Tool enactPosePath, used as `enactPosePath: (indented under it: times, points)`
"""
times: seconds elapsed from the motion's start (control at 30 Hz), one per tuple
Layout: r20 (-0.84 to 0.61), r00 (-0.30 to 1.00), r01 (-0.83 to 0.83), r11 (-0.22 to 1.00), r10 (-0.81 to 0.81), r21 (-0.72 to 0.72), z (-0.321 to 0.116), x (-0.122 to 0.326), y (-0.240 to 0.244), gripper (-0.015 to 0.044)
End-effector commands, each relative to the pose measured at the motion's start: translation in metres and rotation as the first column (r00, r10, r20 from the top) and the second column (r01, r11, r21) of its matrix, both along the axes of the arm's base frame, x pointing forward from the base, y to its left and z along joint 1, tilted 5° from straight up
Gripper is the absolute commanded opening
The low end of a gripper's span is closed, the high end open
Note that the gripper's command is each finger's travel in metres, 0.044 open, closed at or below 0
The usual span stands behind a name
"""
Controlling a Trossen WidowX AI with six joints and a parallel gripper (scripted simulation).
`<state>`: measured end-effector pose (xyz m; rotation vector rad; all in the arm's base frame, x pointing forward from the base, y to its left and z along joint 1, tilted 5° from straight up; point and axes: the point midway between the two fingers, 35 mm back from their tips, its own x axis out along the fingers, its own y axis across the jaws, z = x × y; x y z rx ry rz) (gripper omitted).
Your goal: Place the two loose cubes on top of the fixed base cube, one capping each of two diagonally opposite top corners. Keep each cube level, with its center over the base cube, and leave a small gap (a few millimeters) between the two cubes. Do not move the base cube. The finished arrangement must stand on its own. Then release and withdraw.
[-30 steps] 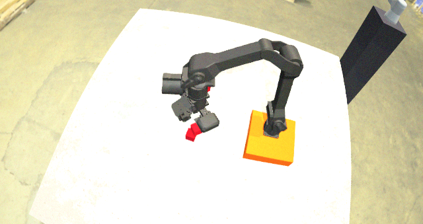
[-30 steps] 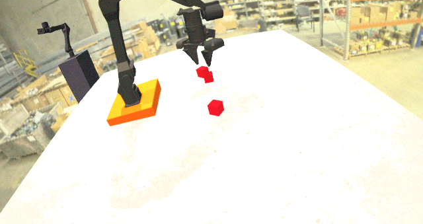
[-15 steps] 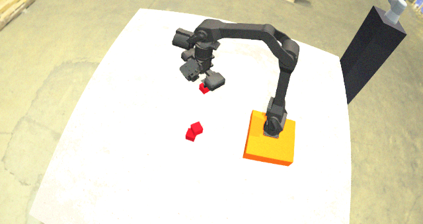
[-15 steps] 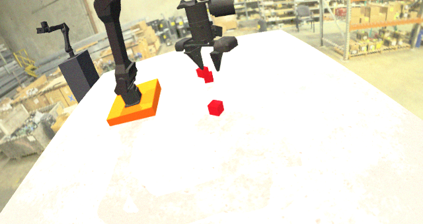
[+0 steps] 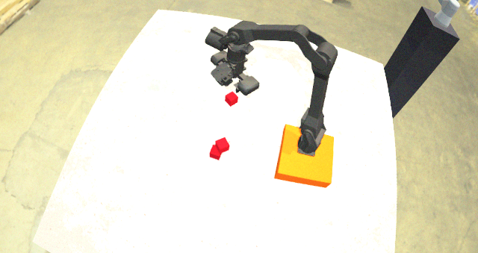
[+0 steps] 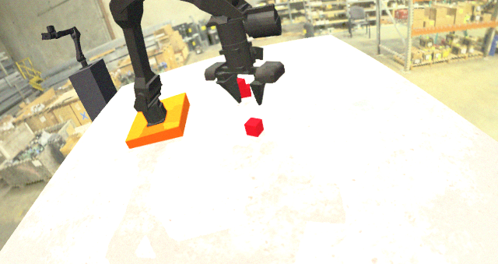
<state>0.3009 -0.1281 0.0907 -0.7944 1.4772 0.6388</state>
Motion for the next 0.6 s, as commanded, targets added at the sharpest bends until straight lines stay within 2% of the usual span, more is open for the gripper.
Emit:
enactPosePath:
  times: [0.0, 0.57]
  points:
    - [-0.013, 1.0, -0.001, 1.0, 0.001, 0.003, -0.02, -0.003, -0.002, 0.0265]
    - [-0.013, 1.0, -0.001, 1.0, 0.001, 0.003, -0.047, -0.002, -0.004, 0.0265]
